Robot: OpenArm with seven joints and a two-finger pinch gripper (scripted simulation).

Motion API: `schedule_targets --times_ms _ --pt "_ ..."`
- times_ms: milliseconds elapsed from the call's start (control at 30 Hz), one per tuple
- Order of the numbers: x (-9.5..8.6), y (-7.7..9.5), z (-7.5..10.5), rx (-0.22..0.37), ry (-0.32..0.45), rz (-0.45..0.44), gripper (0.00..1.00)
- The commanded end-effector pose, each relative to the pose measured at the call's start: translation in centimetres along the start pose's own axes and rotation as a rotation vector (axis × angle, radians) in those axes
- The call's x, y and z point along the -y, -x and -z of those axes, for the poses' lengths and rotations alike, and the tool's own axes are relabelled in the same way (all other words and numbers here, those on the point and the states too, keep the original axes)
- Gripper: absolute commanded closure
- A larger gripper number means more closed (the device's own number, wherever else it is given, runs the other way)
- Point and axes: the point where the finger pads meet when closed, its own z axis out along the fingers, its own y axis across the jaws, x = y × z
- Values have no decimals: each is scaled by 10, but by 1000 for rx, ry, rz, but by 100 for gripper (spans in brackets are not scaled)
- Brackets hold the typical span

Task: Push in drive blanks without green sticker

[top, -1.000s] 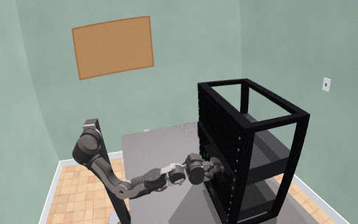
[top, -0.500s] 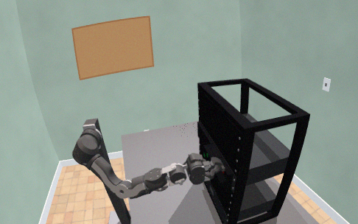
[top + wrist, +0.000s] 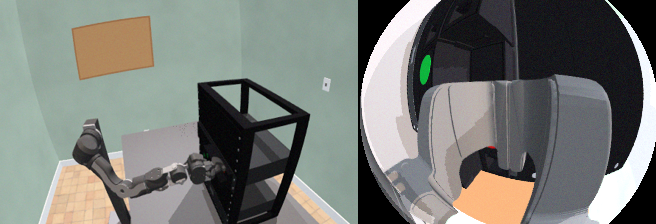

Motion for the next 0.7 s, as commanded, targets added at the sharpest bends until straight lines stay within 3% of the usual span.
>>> schedule_targets --times_ms 0,667 --pt "3 -6 -2 -16 -8 4 100" --pt "3 -7 -5 -16 -8 4 100"
